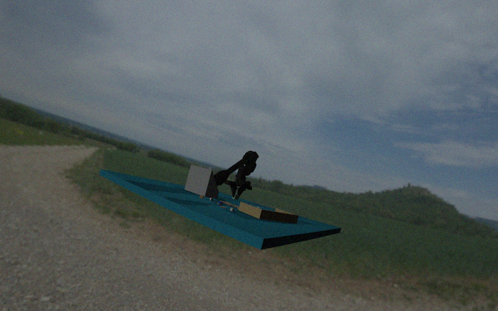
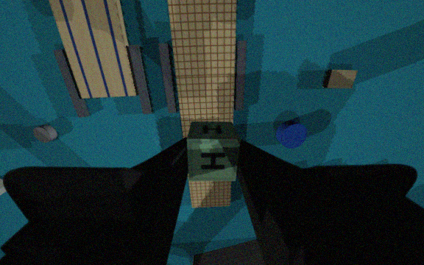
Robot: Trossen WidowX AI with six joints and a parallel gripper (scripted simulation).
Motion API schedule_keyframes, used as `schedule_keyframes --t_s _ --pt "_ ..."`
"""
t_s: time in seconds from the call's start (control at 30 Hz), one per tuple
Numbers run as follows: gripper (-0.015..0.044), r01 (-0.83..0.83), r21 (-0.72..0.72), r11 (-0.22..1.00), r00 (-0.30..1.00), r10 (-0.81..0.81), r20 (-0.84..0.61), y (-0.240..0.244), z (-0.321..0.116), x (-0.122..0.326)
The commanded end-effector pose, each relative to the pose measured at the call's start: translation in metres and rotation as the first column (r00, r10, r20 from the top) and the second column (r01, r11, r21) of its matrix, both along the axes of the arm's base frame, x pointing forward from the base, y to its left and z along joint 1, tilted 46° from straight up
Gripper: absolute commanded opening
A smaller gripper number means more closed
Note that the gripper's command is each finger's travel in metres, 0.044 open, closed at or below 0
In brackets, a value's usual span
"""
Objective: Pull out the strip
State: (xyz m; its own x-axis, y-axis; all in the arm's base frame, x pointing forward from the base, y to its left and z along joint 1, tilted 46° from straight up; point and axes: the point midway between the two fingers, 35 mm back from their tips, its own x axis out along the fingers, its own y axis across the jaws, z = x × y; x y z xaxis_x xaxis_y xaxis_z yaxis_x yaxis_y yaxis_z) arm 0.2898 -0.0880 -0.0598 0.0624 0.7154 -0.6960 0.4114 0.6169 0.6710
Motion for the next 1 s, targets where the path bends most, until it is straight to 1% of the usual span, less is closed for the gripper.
schedule_keyframes --t_s 0.0,0.2,0.97 --pt "0.0 -0.01 -0.007 1.0 1.0 0.01 0.007 -0.001 0.004 -0.005" --pt "0.0 -0.01 -0.008 1.0 1.0 0.01 0.007 -0.023 0.026 -0.007" --pt "0.0 -0.01 -0.008 1.0 1.0 0.01 0.007 -0.024 0.026 -0.007"
